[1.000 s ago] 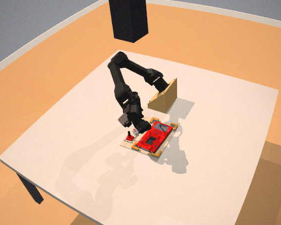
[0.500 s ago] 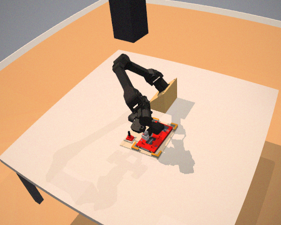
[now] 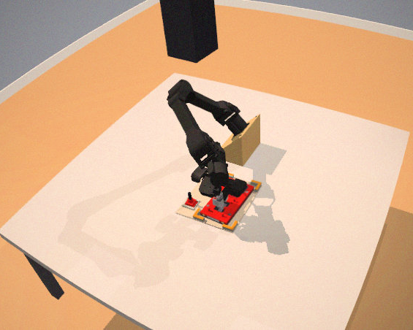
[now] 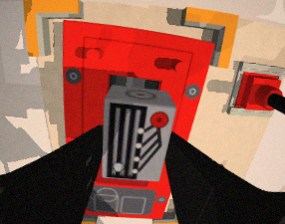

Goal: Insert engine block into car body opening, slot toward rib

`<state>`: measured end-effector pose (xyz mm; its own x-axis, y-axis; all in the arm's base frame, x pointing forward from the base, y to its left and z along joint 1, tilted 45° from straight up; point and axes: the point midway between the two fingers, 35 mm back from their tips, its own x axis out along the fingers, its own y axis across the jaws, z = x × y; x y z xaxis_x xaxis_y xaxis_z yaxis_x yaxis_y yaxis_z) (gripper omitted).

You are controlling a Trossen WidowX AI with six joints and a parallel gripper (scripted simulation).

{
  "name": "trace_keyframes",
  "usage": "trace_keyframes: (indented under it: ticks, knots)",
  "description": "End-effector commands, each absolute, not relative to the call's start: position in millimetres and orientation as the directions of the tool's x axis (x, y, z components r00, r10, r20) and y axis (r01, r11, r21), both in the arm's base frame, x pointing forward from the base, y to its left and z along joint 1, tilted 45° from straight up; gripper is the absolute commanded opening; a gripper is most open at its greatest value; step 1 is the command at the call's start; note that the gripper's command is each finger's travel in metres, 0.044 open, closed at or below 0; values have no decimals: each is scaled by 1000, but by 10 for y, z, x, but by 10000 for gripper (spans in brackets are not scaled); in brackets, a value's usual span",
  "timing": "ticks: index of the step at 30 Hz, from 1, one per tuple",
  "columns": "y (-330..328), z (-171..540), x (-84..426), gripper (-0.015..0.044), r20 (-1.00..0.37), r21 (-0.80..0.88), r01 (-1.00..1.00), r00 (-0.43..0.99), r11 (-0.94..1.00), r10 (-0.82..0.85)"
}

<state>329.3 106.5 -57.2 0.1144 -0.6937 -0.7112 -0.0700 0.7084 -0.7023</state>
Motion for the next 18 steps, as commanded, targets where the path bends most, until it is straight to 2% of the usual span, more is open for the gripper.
trace_keyframes:
  ticks: [1, 18]
  knots:
    - [1084, -581, 3284, 159, -714, -700, -76, 116, 711, -691]
    - [1107, -591, 3277, 159, -714, -698, -51, 116, 714, -690]
